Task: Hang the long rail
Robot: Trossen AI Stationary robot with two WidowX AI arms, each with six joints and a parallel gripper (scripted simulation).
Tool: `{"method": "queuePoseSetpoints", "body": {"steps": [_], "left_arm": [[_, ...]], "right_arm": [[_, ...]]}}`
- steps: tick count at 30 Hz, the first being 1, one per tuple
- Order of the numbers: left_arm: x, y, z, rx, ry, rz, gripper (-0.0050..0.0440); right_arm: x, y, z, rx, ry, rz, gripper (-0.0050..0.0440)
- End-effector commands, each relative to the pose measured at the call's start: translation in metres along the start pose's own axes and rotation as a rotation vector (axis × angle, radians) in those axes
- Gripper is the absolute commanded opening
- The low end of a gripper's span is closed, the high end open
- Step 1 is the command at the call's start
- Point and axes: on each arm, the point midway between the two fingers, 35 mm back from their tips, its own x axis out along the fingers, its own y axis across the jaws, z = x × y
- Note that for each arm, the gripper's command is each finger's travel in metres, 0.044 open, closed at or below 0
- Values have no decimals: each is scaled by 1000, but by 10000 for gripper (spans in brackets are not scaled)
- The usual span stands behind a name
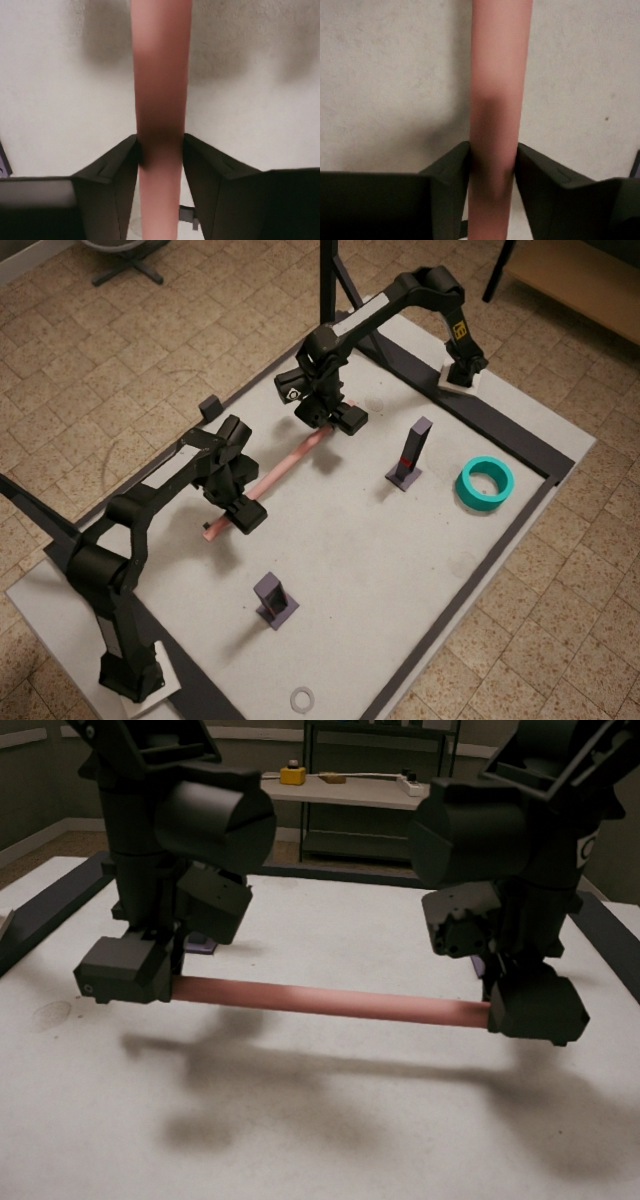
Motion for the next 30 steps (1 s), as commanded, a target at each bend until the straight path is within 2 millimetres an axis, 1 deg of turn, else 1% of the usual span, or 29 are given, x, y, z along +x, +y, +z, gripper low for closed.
{"method": "queuePoseSetpoints", "body": {"steps": [1,11,13,16,19,23,30], "left_arm": [[-19,4,1,-3,-48,-84,-50],[-17,9,1,-1,-51,-290,-50],[-17,9,1,-1,-51,-290,-50],[-16,11,1,0,-53,-358,-50],[-15,12,1,0,-53,-425,-50],[-14,13,1,1,-54,-465,-50],[-14,13,1,1,-54,-465,-50]], "right_arm": [[-16,-5,3,5,-40,94,-50],[-14,-11,3,-6,-37,282,-50],[-14,-11,3,-6,-37,282,-50],[-13,-14,3,-11,-35,374,-50],[-13,-15,3,-13,-34,417,-50],[-12,-16,3,-16,-34,456,-50],[-12,-16,3,-16,-34,456,-50]]}}
